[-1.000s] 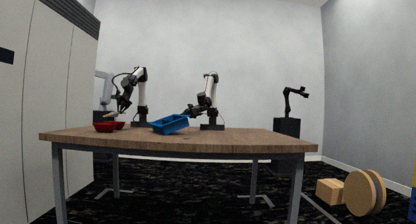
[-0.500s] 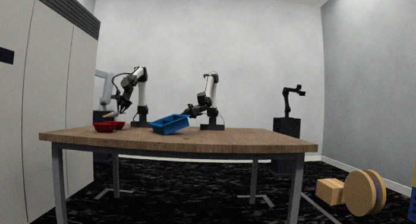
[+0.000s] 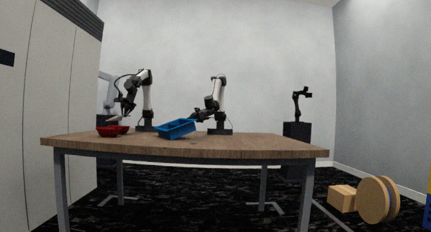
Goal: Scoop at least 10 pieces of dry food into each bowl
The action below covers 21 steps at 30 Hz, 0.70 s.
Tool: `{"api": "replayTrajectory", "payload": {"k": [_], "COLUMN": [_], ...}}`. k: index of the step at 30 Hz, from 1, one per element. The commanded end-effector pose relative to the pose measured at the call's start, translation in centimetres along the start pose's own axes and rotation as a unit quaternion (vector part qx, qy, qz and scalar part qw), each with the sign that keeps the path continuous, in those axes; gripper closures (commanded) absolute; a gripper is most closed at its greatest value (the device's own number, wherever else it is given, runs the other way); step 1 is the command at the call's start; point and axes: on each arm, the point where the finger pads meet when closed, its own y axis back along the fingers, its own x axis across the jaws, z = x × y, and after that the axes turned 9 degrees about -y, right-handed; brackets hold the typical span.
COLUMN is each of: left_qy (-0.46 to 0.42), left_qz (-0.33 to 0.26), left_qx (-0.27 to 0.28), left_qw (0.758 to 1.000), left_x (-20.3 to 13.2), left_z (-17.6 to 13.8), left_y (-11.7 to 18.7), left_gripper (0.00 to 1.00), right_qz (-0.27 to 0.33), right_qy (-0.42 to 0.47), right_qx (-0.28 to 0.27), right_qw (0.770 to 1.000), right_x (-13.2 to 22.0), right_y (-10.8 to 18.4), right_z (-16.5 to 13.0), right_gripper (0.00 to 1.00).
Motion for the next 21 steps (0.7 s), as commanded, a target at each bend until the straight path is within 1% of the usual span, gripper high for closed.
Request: {"api": "replayTrajectory", "payload": {"k": [1, 6, 8, 9, 10, 14, 21], "left_qy": [-0.057, -0.057, -0.057, -0.057, -0.057, -0.057, -0.057], "left_qz": [-0.047, -0.047, -0.047, -0.047, -0.047, -0.047, -0.047], "left_qx": [-0.016, -0.016, -0.016, -0.016, -0.016, -0.016, -0.016], "left_qw": [0.997, 0.997, 0.997, 0.997, 0.997, 0.997, 0.997], "left_x": [-4.1, -4.1, -4.1, -4.1, -4.1, -4.1, -4.1], "left_z": [1.4, 1.4, 1.4, 1.4, 1.4, 1.4, 1.4], "left_y": [0.3, 0.3, 0.3, 0.3, 0.3, 0.3, 0.3], "left_gripper": [1.0, 1.0, 1.0, 1.0, 1.0, 1.0, 1.0], "right_qz": [0.013, 0.017, 0.017, 0.023, 0.015, 0.022, 0.024], "right_qy": [-0.043, -0.076, -0.076, -0.082, -0.09, -0.115, -0.161], "right_qx": [0.001, 0.014, 0.014, 0.012, 0.022, 0.028, 0.049], "right_qw": [0.999, 0.997, 0.997, 0.996, 0.996, 0.993, 0.986], "right_x": [0.7, 1.4, 1.4, 1.7, 1.4, 2.0, 2.6], "right_y": [1.1, 1.4, 1.4, 2.1, 1.2, 2.0, 2.1], "right_z": [1.3, 1.6, 1.6, 1.8, 1.6, 2.1, 2.4], "right_gripper": [1.0, 1.0, 1.0, 1.0, 1.0, 1.0, 1.0]}}
